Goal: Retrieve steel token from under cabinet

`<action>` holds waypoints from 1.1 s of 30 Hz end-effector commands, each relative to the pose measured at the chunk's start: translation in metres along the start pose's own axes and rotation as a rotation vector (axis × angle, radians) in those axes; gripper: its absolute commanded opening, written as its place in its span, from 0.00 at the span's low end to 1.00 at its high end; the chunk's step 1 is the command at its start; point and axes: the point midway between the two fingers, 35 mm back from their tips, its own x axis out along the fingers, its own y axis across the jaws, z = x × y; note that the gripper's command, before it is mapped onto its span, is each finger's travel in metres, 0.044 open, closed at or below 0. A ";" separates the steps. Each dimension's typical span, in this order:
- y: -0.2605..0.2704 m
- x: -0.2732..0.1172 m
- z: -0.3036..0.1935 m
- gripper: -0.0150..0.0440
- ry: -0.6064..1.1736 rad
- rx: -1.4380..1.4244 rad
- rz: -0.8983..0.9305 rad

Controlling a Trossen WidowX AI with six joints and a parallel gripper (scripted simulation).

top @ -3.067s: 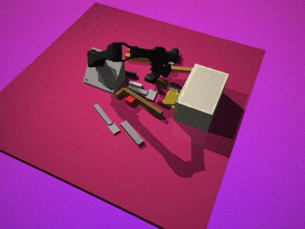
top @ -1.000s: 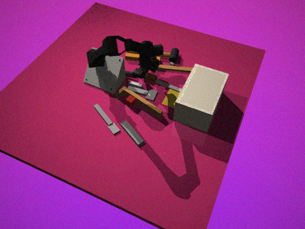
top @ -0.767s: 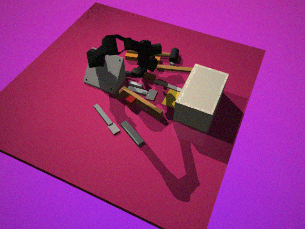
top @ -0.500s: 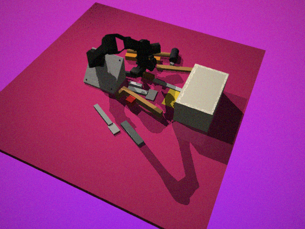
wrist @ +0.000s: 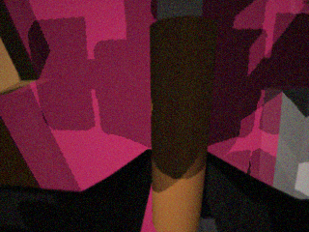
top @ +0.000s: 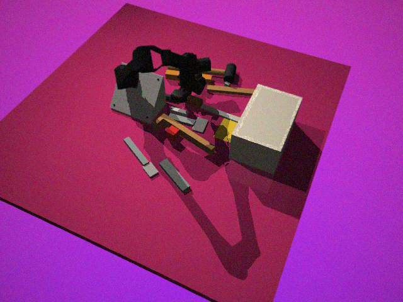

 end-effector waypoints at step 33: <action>-0.004 0.003 0.001 0.71 0.005 -0.001 -0.001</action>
